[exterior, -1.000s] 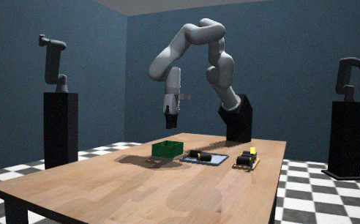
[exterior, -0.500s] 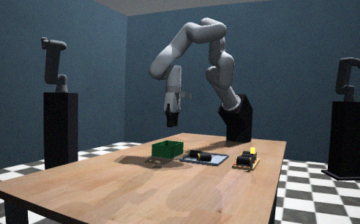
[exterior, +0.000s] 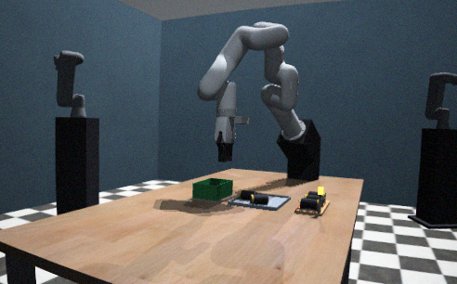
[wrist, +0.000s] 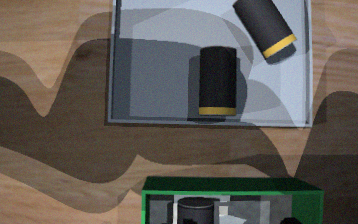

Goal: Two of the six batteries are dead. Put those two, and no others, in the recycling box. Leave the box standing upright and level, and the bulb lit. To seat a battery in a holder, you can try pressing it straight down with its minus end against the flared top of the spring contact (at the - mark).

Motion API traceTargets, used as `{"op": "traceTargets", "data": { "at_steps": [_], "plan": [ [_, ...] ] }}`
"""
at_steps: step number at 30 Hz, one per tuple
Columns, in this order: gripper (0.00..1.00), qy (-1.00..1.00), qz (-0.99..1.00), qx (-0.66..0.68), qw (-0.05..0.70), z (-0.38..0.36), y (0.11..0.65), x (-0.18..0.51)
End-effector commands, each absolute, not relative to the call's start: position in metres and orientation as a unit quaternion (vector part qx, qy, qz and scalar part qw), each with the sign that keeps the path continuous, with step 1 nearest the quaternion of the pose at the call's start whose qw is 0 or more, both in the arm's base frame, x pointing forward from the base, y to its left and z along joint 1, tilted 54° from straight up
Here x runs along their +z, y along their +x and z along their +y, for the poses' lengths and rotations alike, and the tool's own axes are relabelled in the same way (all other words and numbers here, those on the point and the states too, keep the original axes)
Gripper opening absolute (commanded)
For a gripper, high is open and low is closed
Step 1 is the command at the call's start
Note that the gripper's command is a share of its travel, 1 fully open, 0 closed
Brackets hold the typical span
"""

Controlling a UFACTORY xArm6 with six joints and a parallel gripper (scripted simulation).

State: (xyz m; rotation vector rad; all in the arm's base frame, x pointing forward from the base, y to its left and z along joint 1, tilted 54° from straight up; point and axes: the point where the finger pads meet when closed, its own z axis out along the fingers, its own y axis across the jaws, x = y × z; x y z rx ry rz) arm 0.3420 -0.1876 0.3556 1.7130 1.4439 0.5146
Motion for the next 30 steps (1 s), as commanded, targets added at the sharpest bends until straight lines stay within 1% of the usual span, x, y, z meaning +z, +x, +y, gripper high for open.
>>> {"op": "traceTargets", "data": {
  "at_steps": [1, 24, 30],
  "plan": [
    [0.51, 0.686, 0.571, 0.193, 0.407, -0.168, 0.352, 0.357],
    [0.51, 0.686, 0.571, 0.193, 0.407, -0.071, 0.402, 0.363],
    [0.51, 0.686, 0.571, 0.193, 0.407, -0.071, 0.402, 0.363]
  ]
}}
